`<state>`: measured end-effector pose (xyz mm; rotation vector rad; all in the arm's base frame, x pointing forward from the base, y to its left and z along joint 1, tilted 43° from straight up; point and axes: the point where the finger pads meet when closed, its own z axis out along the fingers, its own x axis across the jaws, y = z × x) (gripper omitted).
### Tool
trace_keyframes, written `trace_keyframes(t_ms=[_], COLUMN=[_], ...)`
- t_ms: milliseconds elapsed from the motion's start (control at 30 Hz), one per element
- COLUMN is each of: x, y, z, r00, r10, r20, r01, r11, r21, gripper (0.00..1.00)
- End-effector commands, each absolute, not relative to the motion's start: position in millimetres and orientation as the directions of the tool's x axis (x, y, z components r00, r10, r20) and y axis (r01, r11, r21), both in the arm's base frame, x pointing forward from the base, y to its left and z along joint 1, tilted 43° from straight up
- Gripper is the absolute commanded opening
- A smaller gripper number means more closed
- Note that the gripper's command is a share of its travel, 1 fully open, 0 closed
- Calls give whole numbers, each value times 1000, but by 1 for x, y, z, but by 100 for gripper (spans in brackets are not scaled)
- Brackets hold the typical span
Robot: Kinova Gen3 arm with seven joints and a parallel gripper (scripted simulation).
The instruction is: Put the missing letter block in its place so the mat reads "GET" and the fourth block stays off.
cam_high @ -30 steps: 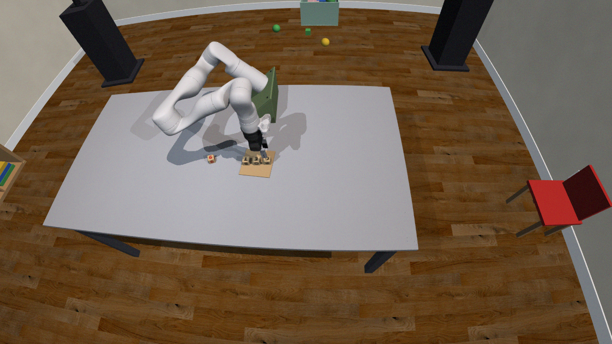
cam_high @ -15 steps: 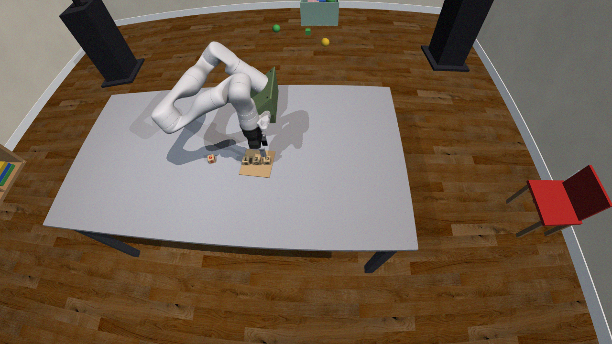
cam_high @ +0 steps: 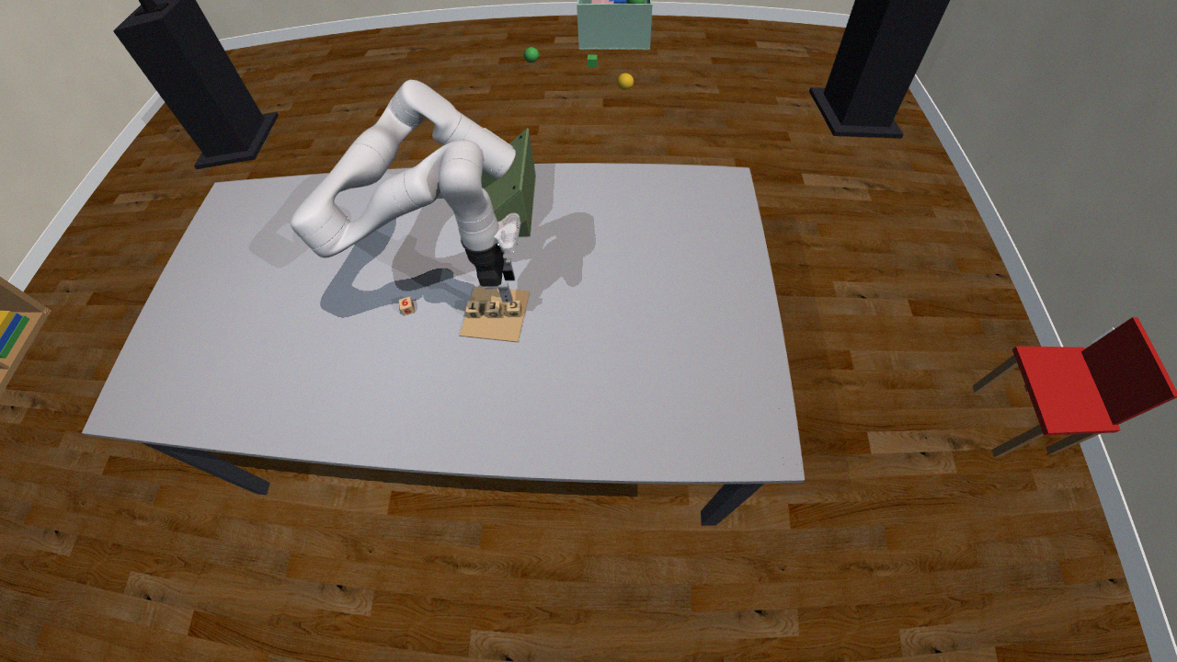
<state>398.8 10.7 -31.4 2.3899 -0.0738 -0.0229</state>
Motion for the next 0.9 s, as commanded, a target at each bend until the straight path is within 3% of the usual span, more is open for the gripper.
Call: trace_keyframes(t_ms=[0,867], x=[399,402], y=[12,69], z=[-31,31], r00=[998,998], r10=[-59,-59], r20=[6,6], r01=[-47,-47], r11=[-730,-730], r21=[682,682], gripper=[100,100])
